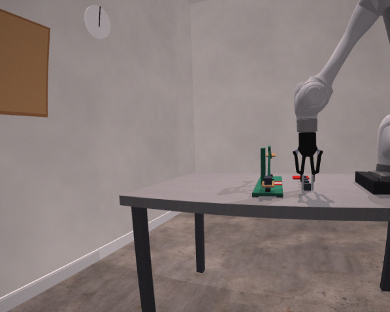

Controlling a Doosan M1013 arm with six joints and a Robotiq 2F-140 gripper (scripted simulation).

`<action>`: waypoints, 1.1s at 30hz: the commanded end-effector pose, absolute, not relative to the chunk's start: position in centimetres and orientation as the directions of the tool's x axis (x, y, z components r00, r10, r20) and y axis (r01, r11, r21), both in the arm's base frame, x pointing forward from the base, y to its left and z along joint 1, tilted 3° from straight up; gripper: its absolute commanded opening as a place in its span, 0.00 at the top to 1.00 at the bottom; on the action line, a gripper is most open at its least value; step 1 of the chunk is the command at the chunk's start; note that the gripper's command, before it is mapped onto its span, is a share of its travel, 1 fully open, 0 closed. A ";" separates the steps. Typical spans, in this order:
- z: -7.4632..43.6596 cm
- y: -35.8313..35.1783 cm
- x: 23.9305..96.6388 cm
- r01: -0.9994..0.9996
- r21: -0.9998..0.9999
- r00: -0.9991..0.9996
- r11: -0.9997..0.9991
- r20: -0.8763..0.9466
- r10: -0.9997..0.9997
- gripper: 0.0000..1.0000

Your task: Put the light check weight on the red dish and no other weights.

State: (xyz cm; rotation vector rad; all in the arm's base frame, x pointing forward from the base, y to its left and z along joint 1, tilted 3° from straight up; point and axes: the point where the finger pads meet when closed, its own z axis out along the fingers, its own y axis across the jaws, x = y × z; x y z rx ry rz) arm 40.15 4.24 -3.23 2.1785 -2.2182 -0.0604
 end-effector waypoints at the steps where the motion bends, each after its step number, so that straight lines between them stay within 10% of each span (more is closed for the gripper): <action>1: -3.2 4.2 40.2 -0.999 0.050 -0.018 0.018 -0.005 -1.000 0.69; 33: 1.5 4.2 40.4 -0.999 0.050 -0.018 0.018 -0.005 -1.000 0.65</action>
